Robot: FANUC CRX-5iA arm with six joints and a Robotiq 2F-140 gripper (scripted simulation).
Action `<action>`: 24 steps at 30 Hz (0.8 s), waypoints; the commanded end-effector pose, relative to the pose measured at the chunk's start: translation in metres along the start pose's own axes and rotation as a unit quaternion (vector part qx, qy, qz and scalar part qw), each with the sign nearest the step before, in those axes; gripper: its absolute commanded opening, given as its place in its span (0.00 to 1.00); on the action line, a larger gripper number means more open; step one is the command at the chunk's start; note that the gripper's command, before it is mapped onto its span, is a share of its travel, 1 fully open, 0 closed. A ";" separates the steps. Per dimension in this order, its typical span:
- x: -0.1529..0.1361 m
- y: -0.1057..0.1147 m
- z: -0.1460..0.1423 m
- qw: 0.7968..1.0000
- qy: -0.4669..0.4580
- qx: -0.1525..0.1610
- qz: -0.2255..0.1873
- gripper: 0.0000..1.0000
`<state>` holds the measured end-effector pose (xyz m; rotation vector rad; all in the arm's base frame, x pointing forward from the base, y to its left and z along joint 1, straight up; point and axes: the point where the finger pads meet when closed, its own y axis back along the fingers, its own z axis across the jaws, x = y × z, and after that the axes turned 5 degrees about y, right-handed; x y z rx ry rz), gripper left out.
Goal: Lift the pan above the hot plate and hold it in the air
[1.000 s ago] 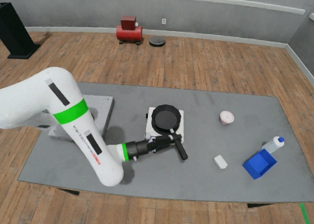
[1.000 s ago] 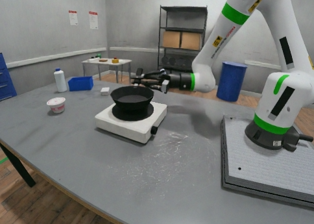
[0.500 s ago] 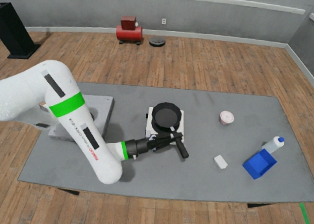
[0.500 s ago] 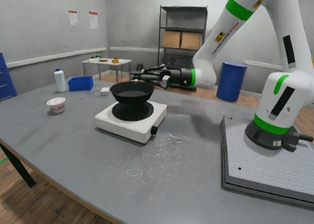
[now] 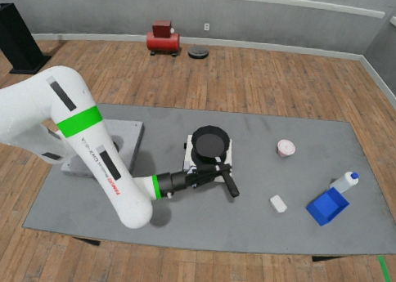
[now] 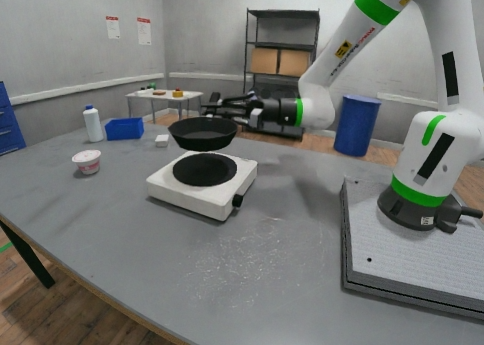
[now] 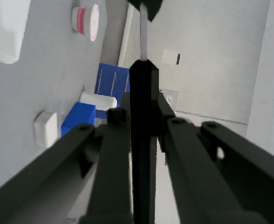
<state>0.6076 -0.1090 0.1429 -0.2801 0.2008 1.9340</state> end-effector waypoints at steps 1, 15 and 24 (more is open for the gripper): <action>-0.002 0.000 0.006 1.000 0.001 -0.001 0.000 0.10; -0.008 0.000 0.027 1.000 0.001 -0.001 0.000 0.10; -0.012 0.000 0.037 1.000 0.001 -0.001 0.000 0.10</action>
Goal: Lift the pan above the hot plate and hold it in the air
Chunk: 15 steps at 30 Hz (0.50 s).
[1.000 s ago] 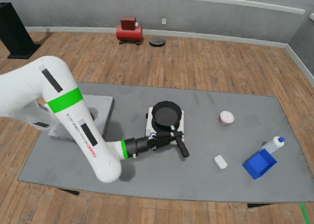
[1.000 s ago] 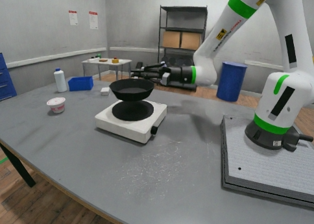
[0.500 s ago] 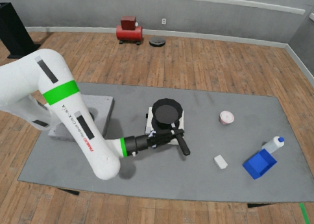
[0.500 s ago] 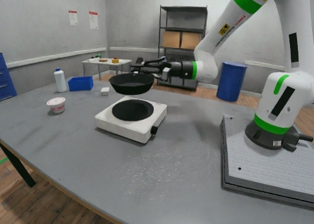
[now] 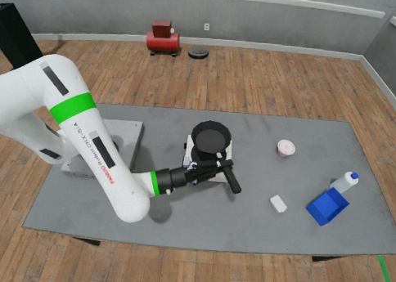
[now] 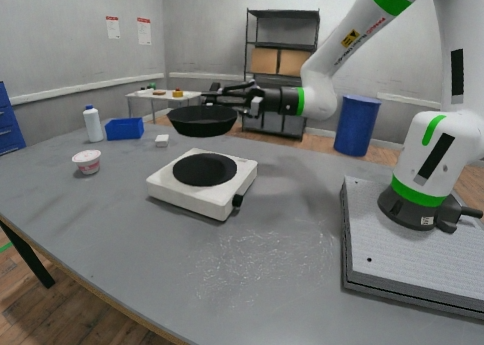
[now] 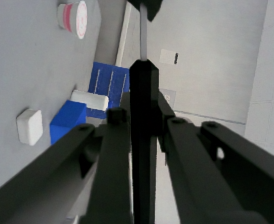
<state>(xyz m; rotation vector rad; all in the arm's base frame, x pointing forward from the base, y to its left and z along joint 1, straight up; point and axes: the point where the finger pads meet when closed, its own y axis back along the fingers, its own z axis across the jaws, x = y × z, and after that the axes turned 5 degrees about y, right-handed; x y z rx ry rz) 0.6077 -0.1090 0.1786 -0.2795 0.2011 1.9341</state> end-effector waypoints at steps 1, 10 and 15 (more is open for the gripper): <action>-0.002 0.000 0.004 1.000 0.001 -0.001 0.000 0.10; -0.005 0.000 0.014 1.000 0.001 -0.001 0.000 0.10; -0.005 0.000 0.017 1.000 0.001 -0.001 0.000 0.10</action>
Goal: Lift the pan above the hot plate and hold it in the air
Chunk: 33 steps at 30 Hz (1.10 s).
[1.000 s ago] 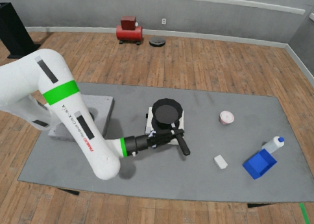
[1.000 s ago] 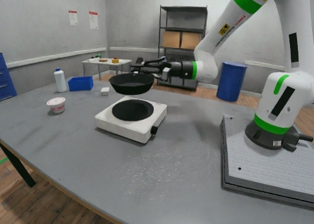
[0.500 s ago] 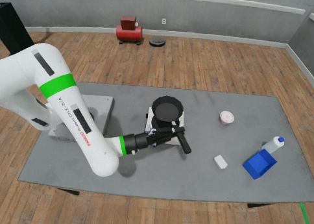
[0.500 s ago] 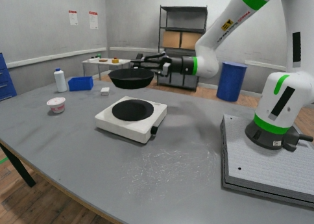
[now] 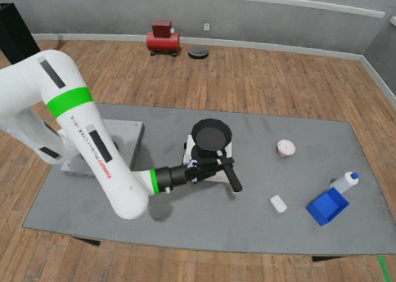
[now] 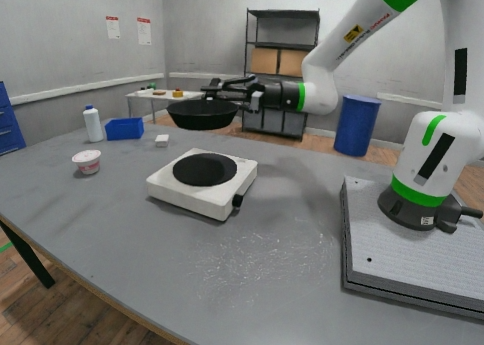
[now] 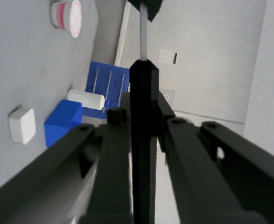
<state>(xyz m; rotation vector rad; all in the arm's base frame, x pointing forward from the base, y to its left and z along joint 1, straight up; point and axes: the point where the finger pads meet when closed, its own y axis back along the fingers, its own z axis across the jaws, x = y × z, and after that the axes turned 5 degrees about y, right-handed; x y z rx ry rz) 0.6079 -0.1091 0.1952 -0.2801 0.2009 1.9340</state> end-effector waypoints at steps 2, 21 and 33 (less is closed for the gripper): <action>-0.001 0.000 0.003 1.000 0.001 -0.001 0.000 0.10; -0.003 0.000 0.008 1.000 0.001 -0.001 0.000 0.10; -0.003 0.000 0.008 1.000 0.001 -0.001 0.000 0.10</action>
